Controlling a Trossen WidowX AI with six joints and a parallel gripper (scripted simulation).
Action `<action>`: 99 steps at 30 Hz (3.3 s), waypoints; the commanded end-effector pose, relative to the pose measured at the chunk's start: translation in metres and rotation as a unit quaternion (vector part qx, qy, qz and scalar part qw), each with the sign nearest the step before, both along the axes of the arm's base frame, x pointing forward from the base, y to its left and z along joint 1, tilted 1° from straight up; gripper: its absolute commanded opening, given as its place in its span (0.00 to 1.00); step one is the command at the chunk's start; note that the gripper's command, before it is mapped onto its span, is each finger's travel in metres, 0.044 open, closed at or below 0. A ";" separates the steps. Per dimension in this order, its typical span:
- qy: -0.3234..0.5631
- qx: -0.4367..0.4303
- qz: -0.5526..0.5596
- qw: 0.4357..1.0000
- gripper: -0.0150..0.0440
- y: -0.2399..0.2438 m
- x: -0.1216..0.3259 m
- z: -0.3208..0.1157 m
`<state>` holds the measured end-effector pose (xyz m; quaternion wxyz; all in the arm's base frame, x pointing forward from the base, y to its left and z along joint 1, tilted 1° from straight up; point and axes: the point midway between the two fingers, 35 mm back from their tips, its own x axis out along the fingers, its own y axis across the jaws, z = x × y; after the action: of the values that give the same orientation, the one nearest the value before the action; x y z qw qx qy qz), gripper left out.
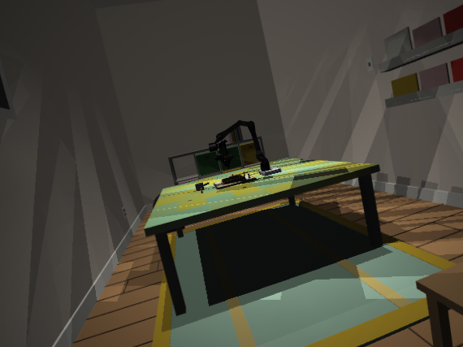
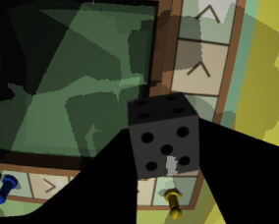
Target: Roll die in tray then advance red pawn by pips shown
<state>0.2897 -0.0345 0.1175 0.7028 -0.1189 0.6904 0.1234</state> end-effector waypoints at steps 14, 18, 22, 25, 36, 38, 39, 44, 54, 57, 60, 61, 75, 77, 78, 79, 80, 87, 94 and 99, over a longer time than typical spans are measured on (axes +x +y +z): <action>-0.004 0.007 -0.110 0.994 0.25 0.067 -0.019 -0.013; -0.029 0.013 -0.110 0.993 0.25 0.067 -0.018 -0.015; -0.094 0.029 -0.111 0.989 0.25 0.066 -0.016 -0.018; -0.143 0.041 -0.111 0.983 0.25 0.066 -0.015 -0.019; -0.319 0.082 -0.107 0.938 0.25 0.066 -0.012 -0.023; -0.351 0.089 -0.106 0.926 0.25 0.066 -0.012 -0.025; -0.366 0.093 -0.105 0.920 0.25 0.066 -0.012 -0.025; -0.404 0.102 -0.103 0.903 0.25 0.066 -0.013 -0.026; -0.402 0.101 -0.103 0.904 0.25 0.064 -0.043 0.003; -0.402 0.101 -0.103 0.904 0.25 0.064 -0.044 0.001; -0.402 0.101 -0.103 0.904 0.25 0.064 -0.044 0.001; -0.402 0.101 -0.103 0.904 0.25 0.064 -0.044 0.001; -0.400 0.100 -0.103 0.905 0.25 0.063 -0.044 0.000; -0.400 0.100 -0.103 0.905 0.25 0.063 -0.044 0.000; -0.400 0.100 -0.103 0.905 0.25 0.063 -0.044 0.000; -0.400 0.100 -0.103 0.905 0.25 0.063 -0.044 0.000; -0.400 0.100 -0.103 0.905 0.25 0.063 -0.044 0.000; -0.400 0.100 -0.103 0.905 0.57 0.063 -0.044 0.000; -0.402 0.101 -0.103 0.904 0.88 0.063 -0.044 0.038; -0.387 0.098 -0.104 0.911 1.00 0.063 -0.043 0.039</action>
<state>0.2461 0.0280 0.1542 0.9369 -0.0151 0.3441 0.0597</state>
